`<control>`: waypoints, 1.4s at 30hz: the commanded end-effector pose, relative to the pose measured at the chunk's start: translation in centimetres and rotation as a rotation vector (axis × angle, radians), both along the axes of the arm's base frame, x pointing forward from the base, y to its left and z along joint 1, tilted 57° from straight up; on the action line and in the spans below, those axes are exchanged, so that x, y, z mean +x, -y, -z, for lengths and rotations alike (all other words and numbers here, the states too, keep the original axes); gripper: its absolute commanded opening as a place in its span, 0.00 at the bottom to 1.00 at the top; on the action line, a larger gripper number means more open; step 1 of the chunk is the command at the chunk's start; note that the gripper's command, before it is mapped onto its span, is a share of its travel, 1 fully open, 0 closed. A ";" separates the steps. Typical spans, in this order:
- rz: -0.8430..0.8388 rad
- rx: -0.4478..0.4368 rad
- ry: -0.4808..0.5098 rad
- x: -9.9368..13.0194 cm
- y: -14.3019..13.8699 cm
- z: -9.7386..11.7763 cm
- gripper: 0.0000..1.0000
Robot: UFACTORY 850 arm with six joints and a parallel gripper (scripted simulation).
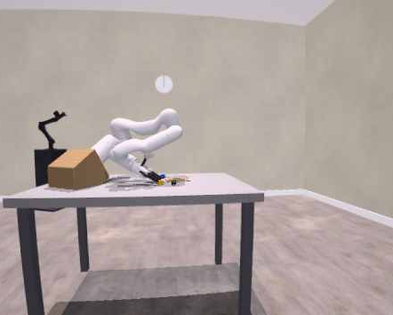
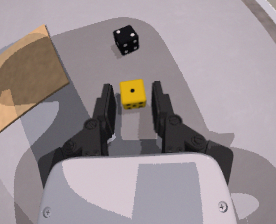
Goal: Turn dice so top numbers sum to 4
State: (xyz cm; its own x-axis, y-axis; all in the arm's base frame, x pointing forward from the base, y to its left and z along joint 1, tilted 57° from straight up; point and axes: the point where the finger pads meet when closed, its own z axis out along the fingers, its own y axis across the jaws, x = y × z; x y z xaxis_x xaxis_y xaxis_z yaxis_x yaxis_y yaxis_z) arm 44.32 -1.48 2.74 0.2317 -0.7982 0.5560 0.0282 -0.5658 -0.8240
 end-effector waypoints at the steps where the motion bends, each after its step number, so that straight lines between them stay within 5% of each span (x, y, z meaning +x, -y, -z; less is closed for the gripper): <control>1: -0.002 -0.001 0.001 -1.5 0.4 -0.2 0.42; 42: -0.014 0.000 -0.007 -3.7 5.4 -3.6 0.42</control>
